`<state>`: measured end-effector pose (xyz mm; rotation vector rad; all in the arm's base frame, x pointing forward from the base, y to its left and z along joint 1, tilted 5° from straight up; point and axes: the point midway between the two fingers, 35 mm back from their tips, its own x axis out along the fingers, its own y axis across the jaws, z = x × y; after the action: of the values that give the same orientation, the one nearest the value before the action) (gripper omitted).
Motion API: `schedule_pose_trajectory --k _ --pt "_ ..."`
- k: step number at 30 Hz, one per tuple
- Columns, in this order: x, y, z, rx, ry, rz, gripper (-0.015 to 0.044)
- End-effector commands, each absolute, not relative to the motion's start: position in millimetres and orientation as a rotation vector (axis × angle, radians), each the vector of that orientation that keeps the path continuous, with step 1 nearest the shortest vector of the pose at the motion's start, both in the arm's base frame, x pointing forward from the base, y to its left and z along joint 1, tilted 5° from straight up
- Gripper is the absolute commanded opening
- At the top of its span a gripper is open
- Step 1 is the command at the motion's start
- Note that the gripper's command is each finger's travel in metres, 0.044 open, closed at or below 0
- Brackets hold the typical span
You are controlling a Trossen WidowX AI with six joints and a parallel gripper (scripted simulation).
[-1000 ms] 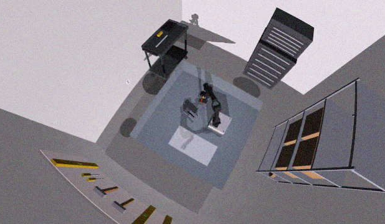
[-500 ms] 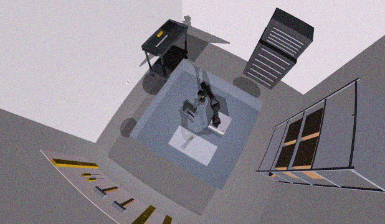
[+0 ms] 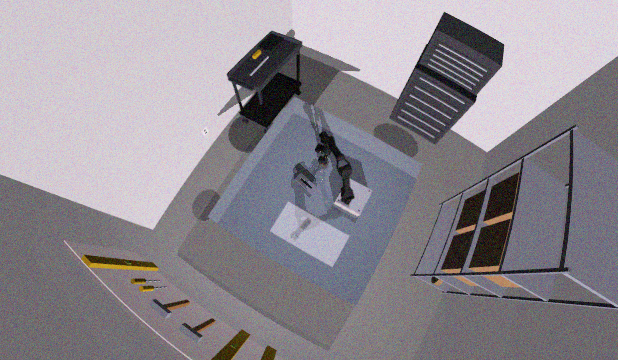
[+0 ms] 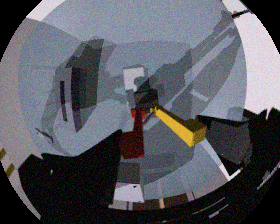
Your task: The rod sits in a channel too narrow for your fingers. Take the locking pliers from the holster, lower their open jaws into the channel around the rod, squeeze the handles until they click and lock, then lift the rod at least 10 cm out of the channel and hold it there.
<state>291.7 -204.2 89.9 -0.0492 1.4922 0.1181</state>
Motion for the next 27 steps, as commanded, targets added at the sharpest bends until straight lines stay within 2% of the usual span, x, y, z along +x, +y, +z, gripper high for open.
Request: schedule_pose_trajectory --k 1,27 --pt "293.0 -203.2 83.2 -0.045 1.491 0.118 0.044" --pt "294.0 -202.0 64.9 -0.045 1.491 0.118 0.0424"
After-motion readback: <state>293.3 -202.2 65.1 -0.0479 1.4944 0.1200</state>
